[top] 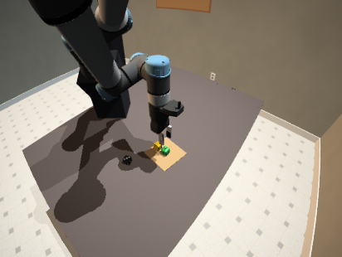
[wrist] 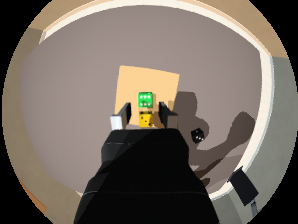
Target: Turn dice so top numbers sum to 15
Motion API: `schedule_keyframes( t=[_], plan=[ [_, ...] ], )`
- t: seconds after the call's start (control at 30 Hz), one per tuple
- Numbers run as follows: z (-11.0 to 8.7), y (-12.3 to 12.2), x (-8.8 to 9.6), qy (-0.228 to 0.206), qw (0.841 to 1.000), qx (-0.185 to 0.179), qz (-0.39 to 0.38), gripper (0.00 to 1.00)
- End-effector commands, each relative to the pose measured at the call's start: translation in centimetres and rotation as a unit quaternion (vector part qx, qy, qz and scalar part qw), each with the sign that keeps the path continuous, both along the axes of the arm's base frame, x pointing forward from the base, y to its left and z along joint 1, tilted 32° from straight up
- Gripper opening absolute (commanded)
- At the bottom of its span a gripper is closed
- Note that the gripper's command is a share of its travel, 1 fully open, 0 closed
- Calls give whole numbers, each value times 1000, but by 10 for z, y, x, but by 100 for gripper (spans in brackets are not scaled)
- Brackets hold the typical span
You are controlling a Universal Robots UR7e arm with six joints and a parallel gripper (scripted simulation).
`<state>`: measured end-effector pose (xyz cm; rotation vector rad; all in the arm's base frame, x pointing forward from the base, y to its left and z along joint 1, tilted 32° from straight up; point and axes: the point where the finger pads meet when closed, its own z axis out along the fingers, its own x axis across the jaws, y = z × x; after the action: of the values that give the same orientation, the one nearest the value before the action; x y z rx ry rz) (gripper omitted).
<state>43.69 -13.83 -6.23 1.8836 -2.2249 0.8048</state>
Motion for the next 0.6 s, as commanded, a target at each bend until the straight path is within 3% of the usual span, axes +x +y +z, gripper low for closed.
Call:
schedule_keyframes(
  t=[0.0, 0.03, 0.07, 0.57],
  plan=[
    [4, 2, -1, 0, 1000, 0, 0, 87],
    [4, 2, -1, 0, 1000, 0, 0, 87],
    [4, 2, -1, 0, 1000, 0, 0, 100],
    [4, 2, -1, 0, 1000, 0, 0, 100]
  ],
)
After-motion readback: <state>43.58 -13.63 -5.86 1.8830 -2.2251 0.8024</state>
